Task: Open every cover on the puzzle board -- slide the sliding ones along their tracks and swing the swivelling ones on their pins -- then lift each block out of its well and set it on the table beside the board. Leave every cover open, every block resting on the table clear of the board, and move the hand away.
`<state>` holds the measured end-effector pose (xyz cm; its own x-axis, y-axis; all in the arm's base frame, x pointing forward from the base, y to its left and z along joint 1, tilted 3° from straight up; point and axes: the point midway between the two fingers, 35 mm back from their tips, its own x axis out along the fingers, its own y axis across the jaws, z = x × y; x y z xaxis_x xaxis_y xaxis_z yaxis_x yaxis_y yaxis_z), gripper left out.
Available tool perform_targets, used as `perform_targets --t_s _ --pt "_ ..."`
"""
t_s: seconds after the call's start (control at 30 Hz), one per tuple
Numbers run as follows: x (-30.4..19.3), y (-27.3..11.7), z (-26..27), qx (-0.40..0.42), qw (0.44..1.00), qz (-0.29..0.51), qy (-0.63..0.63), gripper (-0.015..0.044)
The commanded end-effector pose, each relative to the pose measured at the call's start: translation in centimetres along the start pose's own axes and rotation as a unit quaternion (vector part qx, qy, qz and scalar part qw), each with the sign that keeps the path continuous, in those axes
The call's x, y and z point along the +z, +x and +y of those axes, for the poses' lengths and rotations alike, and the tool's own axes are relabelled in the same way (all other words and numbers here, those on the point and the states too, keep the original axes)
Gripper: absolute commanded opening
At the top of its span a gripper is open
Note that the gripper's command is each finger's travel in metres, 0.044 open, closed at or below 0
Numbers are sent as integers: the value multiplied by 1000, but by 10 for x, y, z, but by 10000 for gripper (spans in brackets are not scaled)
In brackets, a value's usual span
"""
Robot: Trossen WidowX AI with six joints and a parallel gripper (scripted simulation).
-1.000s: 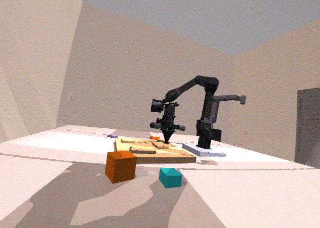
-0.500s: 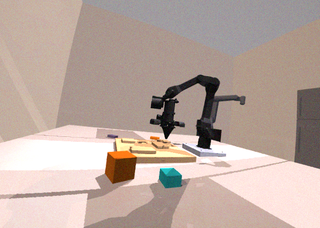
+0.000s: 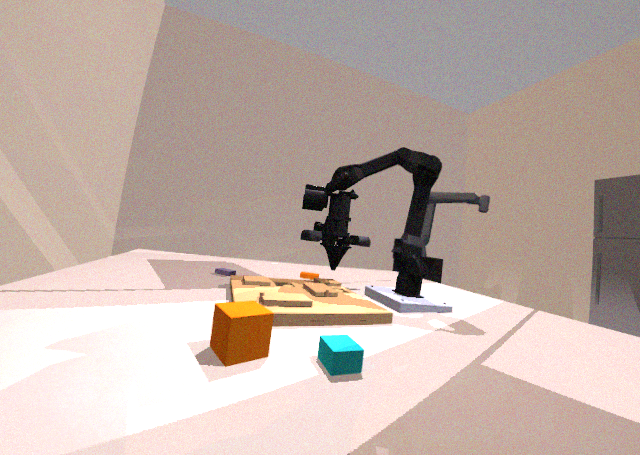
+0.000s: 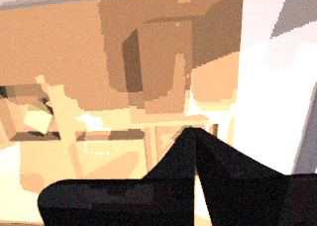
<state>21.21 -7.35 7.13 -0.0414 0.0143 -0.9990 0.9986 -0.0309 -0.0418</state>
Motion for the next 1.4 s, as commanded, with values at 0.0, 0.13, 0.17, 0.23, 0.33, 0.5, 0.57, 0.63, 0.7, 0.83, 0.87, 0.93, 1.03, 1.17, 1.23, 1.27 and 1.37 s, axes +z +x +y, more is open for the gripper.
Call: perform_targets --t_s 0.0,0.13,0.17,0.23,0.33,0.5,0.57,0.63,0.7,0.83,0.87,0.93,1.03,1.17,1.23,1.27,1.37 --pt "1 -8 0 5 1000 -3 -1 0" --pt "-1 -4 4 0 997 0 -77 0" --pt "-1 -5 8 1 992 0 -130 0" --pt "-3 -6 14 1 973 -1 -233 0" --pt "-6 -9 23 2 924 -1 -382 0" --pt "-11 -12 39 2 793 -3 -609 0" --pt "-13 -13 46 3 725 -4 -689 0" --pt "-16 -14 52 2 649 -5 -761 0" --pt "-18 -15 58 2 586 -5 -810 0" --pt "-22 -16 66 2 484 -6 -875 0" --pt "-23 -16 67 2 458 -6 -889 0" --pt "-24 -17 71 2 405 -7 -915 0" --pt "-27 -17 76 1 322 -7 -947 0" --pt "-31 -18 83 1 206 -8 -979 0" --pt "-33 -18 86 0 148 -8 -989 0" --pt "-34 -18 88 0 119 -8 -993 0" --pt "-36 -19 92 -1 31 -9 -999 0"
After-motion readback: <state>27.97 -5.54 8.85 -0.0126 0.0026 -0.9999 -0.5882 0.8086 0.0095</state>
